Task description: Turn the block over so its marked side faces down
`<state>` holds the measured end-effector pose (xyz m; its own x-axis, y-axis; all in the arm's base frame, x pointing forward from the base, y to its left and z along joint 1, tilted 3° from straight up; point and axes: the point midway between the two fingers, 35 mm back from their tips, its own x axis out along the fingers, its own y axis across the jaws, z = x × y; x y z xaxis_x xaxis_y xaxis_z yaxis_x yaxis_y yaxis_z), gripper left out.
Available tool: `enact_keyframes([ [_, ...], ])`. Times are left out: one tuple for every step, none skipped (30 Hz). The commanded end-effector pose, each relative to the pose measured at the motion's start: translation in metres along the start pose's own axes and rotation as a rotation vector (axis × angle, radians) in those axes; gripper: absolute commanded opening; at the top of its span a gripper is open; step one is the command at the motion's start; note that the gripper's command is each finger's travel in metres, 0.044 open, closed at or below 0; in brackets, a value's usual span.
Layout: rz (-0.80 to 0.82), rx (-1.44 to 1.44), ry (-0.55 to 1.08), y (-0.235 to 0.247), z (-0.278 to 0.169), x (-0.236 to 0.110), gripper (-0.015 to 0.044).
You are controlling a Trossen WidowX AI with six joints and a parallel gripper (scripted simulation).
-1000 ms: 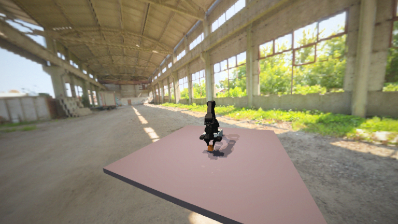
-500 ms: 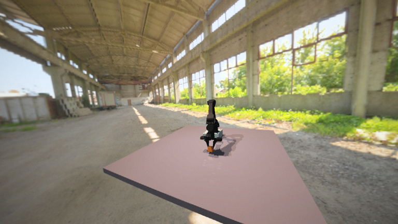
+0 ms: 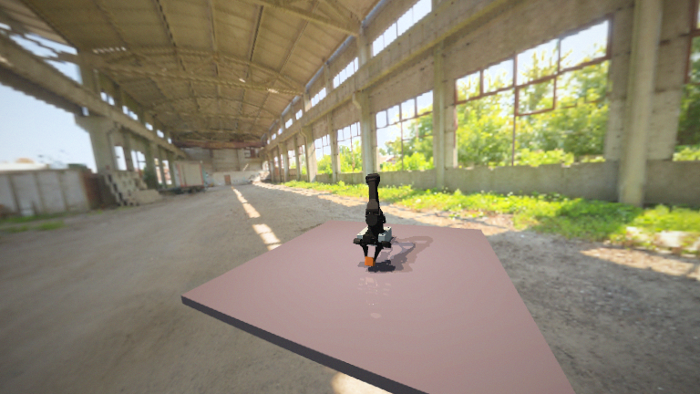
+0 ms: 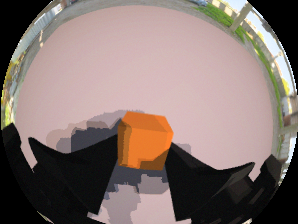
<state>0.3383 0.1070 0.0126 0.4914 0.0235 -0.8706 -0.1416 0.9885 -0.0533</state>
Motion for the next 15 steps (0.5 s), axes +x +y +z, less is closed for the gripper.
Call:
enact_keyframes([
  [-0.001,0.001,-0.050,-0.001,0.003,-0.004,0.0000],
  [-0.001,0.001,-0.050,-0.001,0.003,-0.004,0.0000],
  [-0.001,0.001,-0.050,-0.001,0.003,-0.004,0.0000],
  [-0.001,0.001,-0.050,-0.001,0.003,-0.004,0.0000],
  [-0.001,0.001,-0.050,-0.001,0.003,-0.004,0.0000],
  [-0.001,0.001,-0.053,0.000,0.003,-0.004,0.0000],
  [0.000,0.001,-0.060,0.000,0.003,-0.002,0.0000],
  [0.000,0.000,-0.071,0.000,0.003,0.000,0.0000],
  [0.000,-0.001,-0.086,0.001,0.003,0.003,0.0000],
  [0.000,-0.002,-0.100,0.001,0.003,0.006,0.0000],
  [0.001,-0.002,-0.114,0.001,0.003,0.008,0.0000],
  [0.001,-0.003,-0.128,0.002,0.003,0.011,0.0000],
  [0.001,-0.004,-0.143,0.002,0.003,0.013,0.0000],
  [0.001,-0.004,-0.157,0.002,0.003,0.015,0.0000],
  [0.002,-0.005,-0.171,0.003,0.003,0.017,0.0000],
])
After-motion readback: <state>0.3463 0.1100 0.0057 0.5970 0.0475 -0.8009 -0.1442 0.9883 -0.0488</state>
